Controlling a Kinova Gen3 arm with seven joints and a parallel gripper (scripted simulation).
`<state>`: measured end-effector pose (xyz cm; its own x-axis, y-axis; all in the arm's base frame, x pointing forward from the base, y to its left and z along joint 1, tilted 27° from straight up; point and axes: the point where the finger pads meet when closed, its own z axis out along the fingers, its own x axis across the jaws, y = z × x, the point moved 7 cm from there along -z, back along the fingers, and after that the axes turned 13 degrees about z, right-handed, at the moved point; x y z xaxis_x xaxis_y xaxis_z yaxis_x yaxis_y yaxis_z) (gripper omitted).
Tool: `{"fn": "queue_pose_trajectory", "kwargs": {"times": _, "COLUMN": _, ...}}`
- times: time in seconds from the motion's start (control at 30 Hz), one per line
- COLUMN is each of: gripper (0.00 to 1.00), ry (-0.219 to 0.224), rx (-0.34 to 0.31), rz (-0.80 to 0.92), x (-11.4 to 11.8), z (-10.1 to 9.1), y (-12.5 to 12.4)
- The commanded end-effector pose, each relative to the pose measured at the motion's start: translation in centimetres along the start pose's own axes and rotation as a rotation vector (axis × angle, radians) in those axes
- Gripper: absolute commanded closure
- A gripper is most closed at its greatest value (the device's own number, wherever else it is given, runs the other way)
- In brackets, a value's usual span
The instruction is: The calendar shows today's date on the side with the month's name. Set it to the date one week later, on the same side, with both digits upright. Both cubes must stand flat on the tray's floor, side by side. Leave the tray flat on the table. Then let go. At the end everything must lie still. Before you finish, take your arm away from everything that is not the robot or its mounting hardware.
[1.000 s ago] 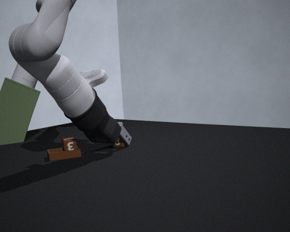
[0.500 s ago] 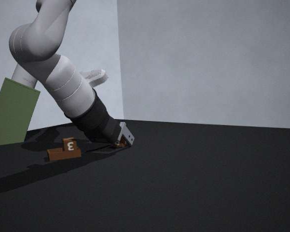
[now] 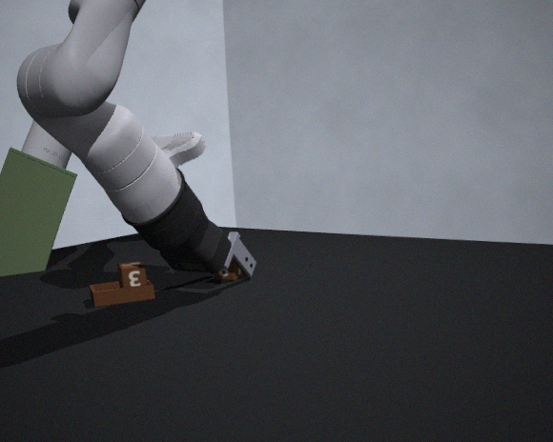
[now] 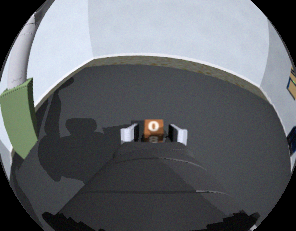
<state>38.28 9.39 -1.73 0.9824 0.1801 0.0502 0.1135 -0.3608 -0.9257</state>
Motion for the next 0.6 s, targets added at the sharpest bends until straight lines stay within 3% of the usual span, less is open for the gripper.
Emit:
{"fn": "queue_pose_trajectory", "kwargs": {"times": 0.0, "gripper": 0.00, "ry": 0.002, "rx": -0.001, "rz": -0.001, "x": 0.0, "z": -0.2, "y": -0.2}}
{"fn": "queue_pose_trajectory", "kwargs": {"times": 0.57, "gripper": 0.00, "ry": 0.002, "rx": -0.001, "rz": -0.001, "x": -0.7, "z": -3.2, "y": -3.1}}
